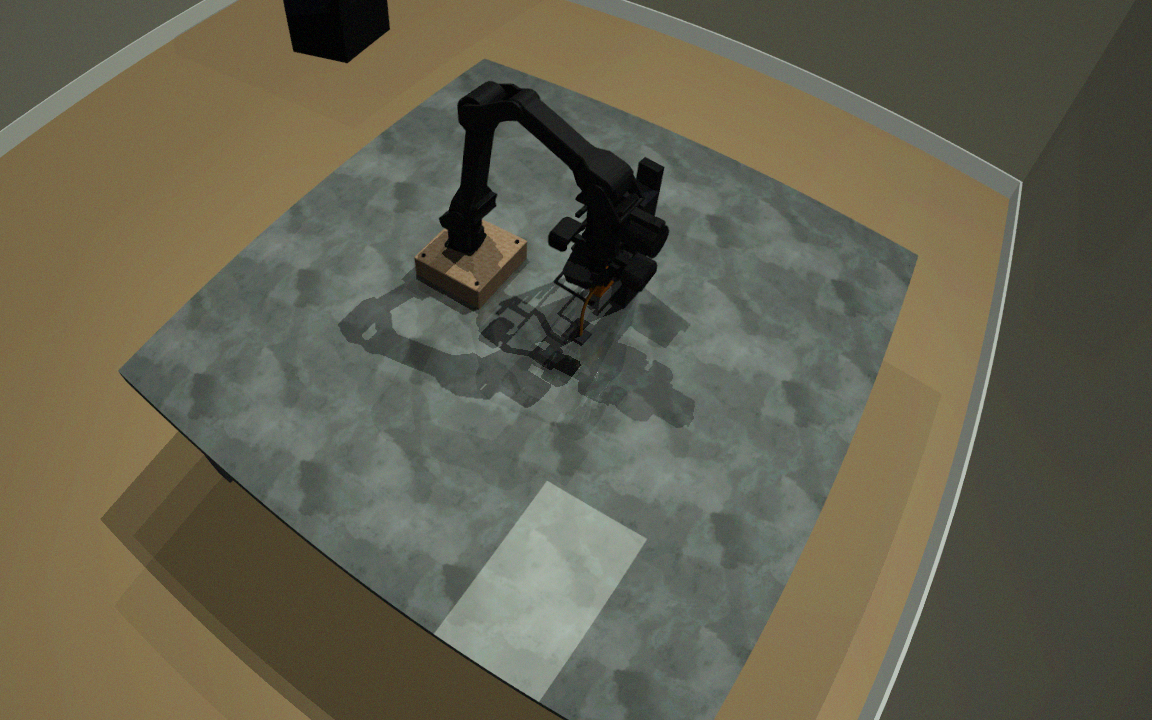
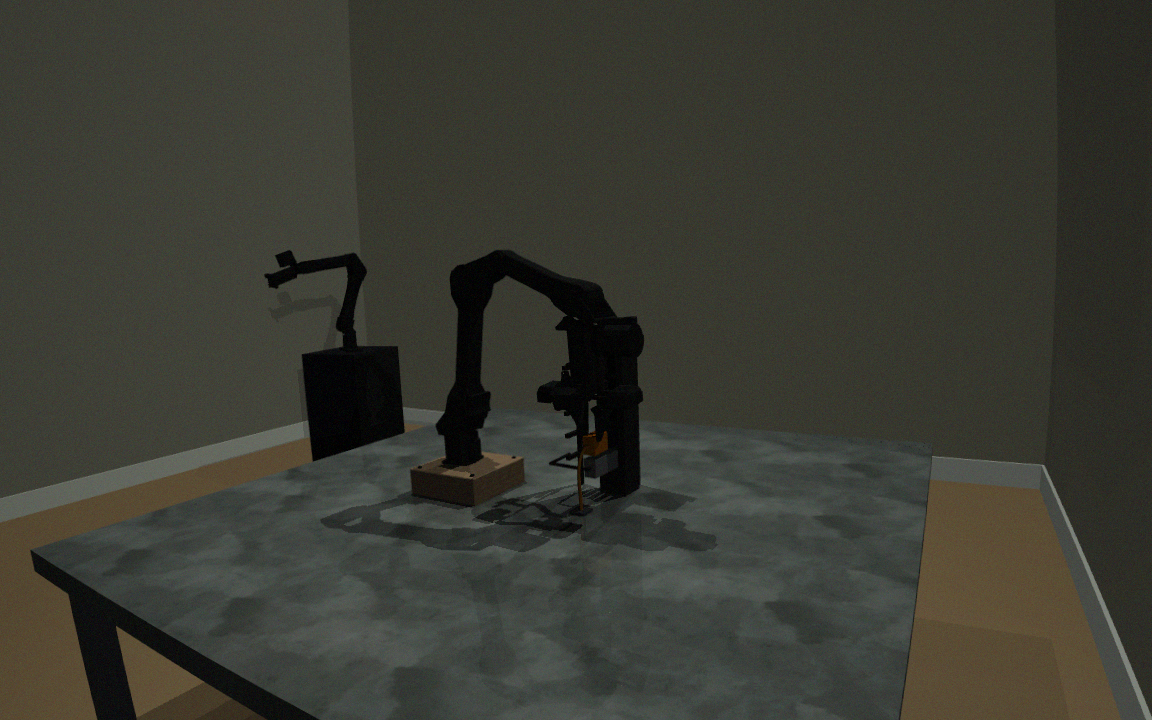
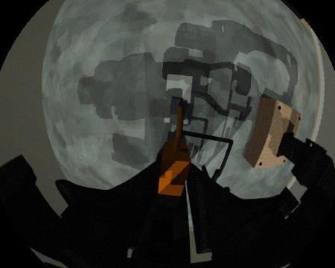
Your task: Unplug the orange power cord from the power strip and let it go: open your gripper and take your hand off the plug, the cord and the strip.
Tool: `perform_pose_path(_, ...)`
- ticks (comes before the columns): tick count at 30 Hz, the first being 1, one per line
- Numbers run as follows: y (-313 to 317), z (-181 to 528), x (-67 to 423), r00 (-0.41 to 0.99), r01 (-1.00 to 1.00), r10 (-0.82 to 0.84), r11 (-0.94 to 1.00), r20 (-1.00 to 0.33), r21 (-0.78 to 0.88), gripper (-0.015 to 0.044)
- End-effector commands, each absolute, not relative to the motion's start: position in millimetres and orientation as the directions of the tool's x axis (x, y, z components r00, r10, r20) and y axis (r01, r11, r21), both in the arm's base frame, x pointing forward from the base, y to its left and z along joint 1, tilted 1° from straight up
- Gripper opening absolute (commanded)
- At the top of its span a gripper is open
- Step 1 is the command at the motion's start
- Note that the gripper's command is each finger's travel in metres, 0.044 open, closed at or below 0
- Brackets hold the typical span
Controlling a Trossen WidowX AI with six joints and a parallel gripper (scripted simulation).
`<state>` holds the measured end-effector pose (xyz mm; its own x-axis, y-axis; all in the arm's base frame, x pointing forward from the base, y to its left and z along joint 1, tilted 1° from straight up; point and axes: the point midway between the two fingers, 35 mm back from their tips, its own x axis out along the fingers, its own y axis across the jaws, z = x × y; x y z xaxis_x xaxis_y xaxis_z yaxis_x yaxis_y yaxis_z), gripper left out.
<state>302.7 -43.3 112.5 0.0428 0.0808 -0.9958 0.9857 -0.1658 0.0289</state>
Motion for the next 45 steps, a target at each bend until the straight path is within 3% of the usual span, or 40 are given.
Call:
perform_pose_path(1, -79, 112, 296, 0.027, 0.978, 0.0, -0.208, -1.0, 0.026, 0.0)
perform_pose_path(6, -86, 112, 293, 0.026, 0.978, -0.001, -0.208, -1.0, 0.026, 0.0)
perform_pose_path(23, -95, 116, 292, 0.024, 0.978, -0.003, -0.209, -1.0, 0.024, 0.044)
perform_pose_path(28, -134, 124, 282, 0.023, 0.978, -0.007, -0.209, -1.0, 0.024, 0.044)
perform_pose_path(45, -134, 124, 282, 0.023, 0.978, -0.007, -0.209, -1.0, 0.024, 0.044)
